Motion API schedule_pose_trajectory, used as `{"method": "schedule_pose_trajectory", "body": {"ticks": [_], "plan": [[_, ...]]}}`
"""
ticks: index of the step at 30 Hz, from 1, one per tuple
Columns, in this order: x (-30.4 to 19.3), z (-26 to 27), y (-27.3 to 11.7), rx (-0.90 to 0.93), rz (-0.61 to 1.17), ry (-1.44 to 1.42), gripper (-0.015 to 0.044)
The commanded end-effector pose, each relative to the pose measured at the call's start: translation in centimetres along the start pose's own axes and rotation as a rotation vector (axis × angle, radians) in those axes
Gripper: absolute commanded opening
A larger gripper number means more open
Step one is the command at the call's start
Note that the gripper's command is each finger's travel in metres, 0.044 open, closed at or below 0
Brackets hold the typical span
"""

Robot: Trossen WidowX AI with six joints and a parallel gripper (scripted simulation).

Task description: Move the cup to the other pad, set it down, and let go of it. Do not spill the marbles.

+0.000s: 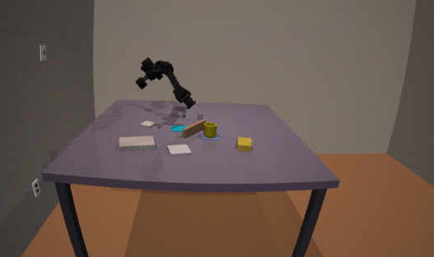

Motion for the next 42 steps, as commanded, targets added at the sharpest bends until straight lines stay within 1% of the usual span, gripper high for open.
{"method": "schedule_pose_trajectory", "body": {"ticks": [1, 2, 5, 9, 14, 19, 25, 28, 32, 37, 42], "plan": [[-0.2, 0.0, 0.2, -0.003, 0.011, 0.012, 0.0374], [-0.9, 0.0, 0.7, -0.011, 0.044, 0.046, 0.0348], [-4.8, 0.3, 3.1, -0.079, 0.225, 0.228, 0.0269], [-10.8, 1.1, 5.2, -0.232, 0.454, 0.441, 0.0166], [-18.4, 2.3, 6.0, -0.505, 0.674, 0.64, 0.0166], [-24.1, 3.3, 5.1, -0.778, 0.773, 0.727, 0.0166], [-30.0, 4.2, 3.0, -1.105, 0.775, 0.737, 0.0166], [-32.6, 4.5, 1.6, -1.261, 0.726, 0.708, 0.0166], [-35.7, 4.9, -0.4, -1.431, 0.614, 0.644, 0.0166], [-38.6, 5.3, -2.8, -1.555, 0.44, 0.551, 0.0166], [-39.1, 5.5, -3.1, -1.561, 0.426, 0.544, 0.0166]]}}
Point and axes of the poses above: the point midway between the two fingers, 35 mm back from their tips, its own y axis out along the fingers, its own z axis across the jaws, x = y × z, the point moved 1 cm from there along -y, back along the fingers, and after that the axes turned 13 degrees about y, right-handed, at the moved point
